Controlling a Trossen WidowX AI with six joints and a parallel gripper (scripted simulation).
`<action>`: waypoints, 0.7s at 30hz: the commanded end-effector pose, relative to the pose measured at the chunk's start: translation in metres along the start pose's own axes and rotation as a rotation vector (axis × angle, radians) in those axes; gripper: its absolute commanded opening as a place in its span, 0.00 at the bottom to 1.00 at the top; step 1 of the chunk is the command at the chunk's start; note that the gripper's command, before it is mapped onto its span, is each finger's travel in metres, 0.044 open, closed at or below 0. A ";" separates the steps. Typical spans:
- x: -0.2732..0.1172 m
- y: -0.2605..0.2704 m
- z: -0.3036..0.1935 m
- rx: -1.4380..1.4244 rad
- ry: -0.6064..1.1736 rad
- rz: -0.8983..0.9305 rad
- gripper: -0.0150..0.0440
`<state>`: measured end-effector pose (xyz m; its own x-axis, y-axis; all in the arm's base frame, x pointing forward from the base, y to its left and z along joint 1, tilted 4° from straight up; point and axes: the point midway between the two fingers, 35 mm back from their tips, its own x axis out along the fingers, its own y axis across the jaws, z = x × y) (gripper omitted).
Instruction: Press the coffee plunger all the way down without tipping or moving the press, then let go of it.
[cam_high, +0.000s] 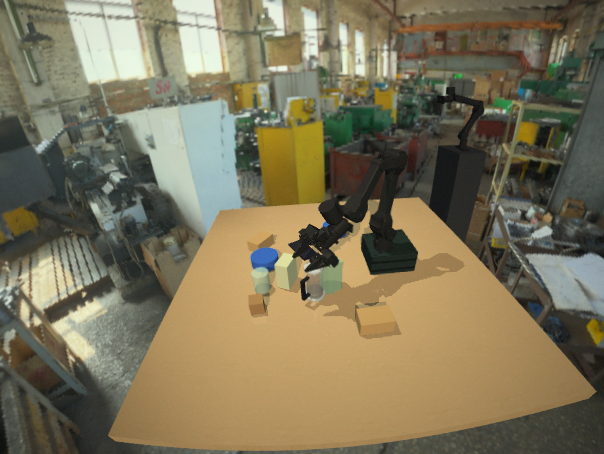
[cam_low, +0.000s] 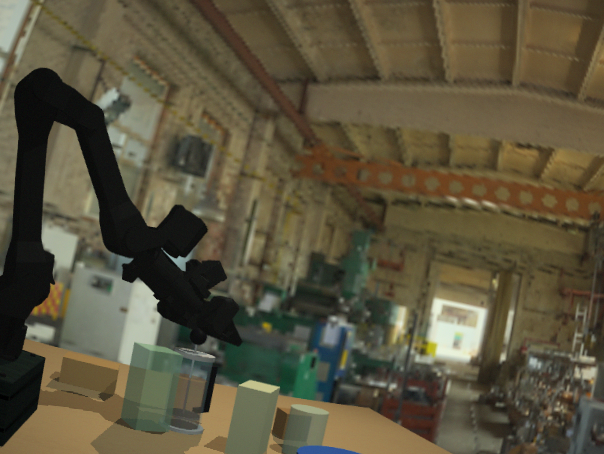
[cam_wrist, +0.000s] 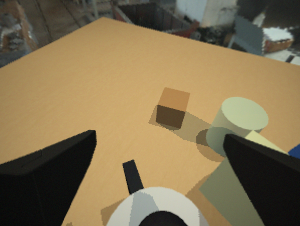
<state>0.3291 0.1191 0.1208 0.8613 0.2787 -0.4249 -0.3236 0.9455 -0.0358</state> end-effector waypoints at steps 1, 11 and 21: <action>-0.001 0.000 0.001 -0.002 0.002 -0.001 1.00; -0.069 0.001 0.043 -0.006 0.015 0.002 1.00; -0.080 0.001 0.044 -0.006 0.017 0.002 1.00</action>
<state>0.2788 0.1058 0.1925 0.8525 0.2799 -0.4415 -0.3319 0.9423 -0.0434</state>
